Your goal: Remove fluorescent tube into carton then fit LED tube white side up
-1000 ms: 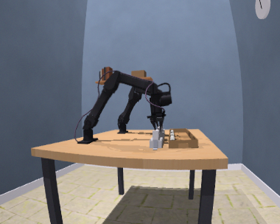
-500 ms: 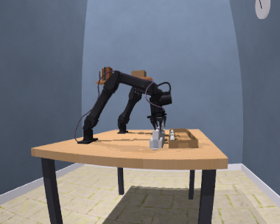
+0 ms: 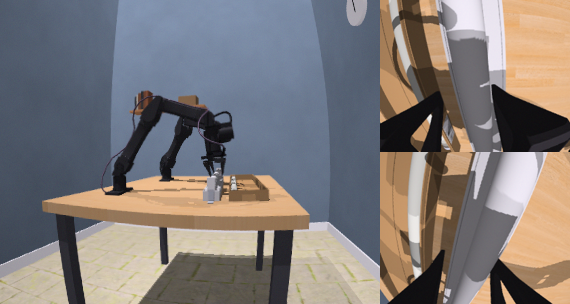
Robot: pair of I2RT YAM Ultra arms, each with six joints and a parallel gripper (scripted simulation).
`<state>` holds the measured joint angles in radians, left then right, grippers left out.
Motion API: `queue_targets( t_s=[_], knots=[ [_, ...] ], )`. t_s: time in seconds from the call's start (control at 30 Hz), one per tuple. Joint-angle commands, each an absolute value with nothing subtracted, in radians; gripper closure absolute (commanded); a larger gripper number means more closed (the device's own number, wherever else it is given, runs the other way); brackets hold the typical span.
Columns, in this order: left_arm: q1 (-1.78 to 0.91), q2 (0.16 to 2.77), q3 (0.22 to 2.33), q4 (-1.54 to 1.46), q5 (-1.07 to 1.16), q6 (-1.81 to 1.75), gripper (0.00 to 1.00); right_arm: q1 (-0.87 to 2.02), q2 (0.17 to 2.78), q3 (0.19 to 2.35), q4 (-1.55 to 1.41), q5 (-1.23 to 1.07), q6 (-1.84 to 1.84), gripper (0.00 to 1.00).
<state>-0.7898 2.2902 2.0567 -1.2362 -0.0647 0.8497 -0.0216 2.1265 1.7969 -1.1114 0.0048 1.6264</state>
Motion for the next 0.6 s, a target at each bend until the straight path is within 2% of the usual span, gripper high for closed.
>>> queue_targets(
  t_s=[0.0,0.2,0.57],
  knots=[
    [-0.794,2.275,2.094,-1.227,-0.066,0.857,0.51,-0.027,2.107,1.831,-1.098,0.003,1.621,0.51],
    [-0.794,2.275,2.094,-1.227,-0.066,0.857,0.51,-0.027,2.107,1.831,-1.098,0.003,1.621,0.51],
    [-0.804,2.289,2.209,-1.412,-0.067,0.834,0.51,-0.018,2.066,1.922,-1.265,0.004,1.628,0.51]
  ],
)
